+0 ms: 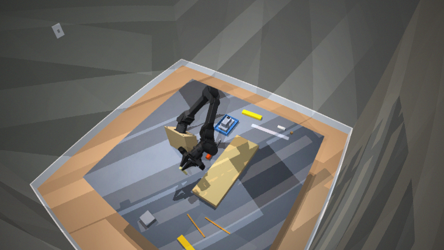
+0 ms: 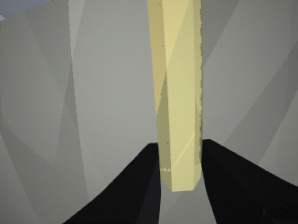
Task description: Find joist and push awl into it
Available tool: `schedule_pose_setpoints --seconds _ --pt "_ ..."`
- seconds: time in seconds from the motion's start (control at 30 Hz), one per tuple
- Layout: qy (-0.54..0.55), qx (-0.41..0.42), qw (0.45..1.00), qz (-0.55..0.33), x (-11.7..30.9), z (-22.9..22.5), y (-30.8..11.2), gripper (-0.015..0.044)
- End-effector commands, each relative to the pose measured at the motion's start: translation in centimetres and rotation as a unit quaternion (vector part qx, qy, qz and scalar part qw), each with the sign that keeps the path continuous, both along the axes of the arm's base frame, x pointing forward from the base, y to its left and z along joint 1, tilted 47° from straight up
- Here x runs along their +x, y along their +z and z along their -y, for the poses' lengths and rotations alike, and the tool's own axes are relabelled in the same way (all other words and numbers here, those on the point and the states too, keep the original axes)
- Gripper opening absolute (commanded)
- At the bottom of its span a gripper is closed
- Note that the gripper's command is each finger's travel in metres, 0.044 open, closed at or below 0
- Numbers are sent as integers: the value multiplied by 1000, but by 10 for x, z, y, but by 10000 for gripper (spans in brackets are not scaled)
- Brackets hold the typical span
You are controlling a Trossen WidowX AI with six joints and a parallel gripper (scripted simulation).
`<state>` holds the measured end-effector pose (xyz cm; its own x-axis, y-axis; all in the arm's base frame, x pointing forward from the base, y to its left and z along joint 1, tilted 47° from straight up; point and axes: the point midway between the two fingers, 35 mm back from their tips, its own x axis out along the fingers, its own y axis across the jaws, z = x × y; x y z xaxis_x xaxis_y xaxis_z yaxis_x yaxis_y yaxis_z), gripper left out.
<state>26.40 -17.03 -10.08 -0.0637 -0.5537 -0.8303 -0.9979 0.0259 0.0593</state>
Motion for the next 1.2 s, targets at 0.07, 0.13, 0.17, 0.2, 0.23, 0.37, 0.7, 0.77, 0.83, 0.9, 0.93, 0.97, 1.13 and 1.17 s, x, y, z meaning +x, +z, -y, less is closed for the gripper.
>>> schedule_pose_setpoints --seconds 0.07,0.13,0.17,0.2,0.23,0.37,0.7,0.77,0.83,0.9,0.93,0.97,1.13,1.17 --pt "-5 4 1000 -1 4 -3 0 0" --pt "-2 1 1000 -2 12 -9 4 0" --pt "0 -1 1000 -2 16 -13 6 0" --pt "1 -3 1000 -3 21 -17 9 0" --pt "3 -4 1000 -3 25 -21 11 0" --pt "10 -12 1000 -4 41 -37 22 0" --pt "29 -36 999 -4 75 -84 54 0" --pt "33 -42 999 -3 80 -95 61 0" --pt "37 -47 998 -2 85 -105 69 0" --pt "42 -53 998 0 89 -116 77 0" --pt "44 -56 997 1 91 -122 81 0" --pt "46 -59 997 1 93 -127 85 0" --pt "59 -75 995 8 101 -156 107 0" --pt "62 -78 995 9 102 -161 111 0"
